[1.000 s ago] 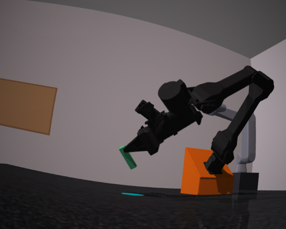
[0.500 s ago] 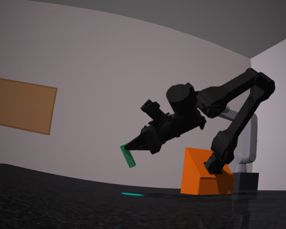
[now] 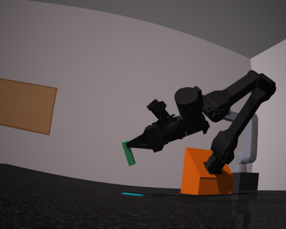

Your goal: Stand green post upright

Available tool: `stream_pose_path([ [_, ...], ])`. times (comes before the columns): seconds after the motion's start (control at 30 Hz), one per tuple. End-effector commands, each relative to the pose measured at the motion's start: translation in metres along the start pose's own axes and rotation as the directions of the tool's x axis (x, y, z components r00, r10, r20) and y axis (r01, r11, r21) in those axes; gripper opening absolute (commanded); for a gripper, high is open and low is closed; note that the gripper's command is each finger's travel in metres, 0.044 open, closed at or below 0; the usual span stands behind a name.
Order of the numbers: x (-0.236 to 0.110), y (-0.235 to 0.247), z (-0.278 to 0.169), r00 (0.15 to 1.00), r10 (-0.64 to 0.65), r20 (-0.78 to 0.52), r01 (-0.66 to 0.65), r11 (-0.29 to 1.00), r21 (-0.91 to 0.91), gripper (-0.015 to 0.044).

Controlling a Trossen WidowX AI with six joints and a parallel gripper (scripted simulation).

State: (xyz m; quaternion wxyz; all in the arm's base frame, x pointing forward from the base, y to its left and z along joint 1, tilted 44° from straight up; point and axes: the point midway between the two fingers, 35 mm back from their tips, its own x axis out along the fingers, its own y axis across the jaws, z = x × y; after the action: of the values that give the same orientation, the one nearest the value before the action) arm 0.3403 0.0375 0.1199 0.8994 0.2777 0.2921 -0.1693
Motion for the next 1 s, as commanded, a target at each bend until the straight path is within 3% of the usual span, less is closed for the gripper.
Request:
stream_pose_path([
  [0.0,-0.003,-0.002,-0.001,1.000,0.003,0.031,-0.003,1.000,0.023,0.0022],
  [0.97,-0.021,-0.004,0.003,0.977,0.049,0.210,-0.080,0.986,0.146,0.0022],
])
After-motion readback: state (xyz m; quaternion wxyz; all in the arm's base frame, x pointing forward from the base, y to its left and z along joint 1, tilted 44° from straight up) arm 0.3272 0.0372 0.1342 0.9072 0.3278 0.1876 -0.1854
